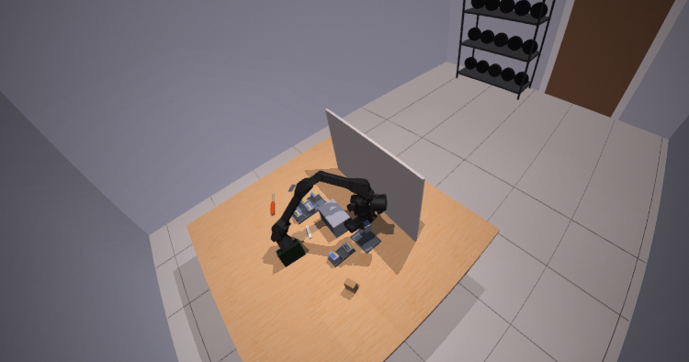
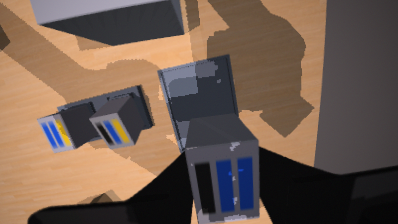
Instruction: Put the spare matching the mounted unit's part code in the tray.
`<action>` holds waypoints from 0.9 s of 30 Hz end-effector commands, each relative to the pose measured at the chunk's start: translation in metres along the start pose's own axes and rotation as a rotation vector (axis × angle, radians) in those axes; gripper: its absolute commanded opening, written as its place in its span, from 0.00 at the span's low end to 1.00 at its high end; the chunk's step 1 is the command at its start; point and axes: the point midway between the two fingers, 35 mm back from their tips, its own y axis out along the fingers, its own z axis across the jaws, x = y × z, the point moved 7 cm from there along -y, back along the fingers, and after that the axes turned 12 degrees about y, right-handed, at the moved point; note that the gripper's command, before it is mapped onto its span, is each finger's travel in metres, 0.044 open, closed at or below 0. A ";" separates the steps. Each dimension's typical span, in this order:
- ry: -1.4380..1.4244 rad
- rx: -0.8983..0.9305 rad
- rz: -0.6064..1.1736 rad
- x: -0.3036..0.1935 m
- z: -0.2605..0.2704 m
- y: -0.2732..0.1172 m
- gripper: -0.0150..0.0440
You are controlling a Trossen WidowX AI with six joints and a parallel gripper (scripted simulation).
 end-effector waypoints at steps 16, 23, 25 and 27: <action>0.005 -0.003 -0.003 0.000 -0.001 0.015 0.25; 0.005 -0.003 -0.004 0.000 -0.001 0.020 0.25; 0.005 -0.003 -0.004 0.000 -0.001 0.022 0.25; 0.005 -0.003 -0.004 0.000 -0.001 0.023 0.25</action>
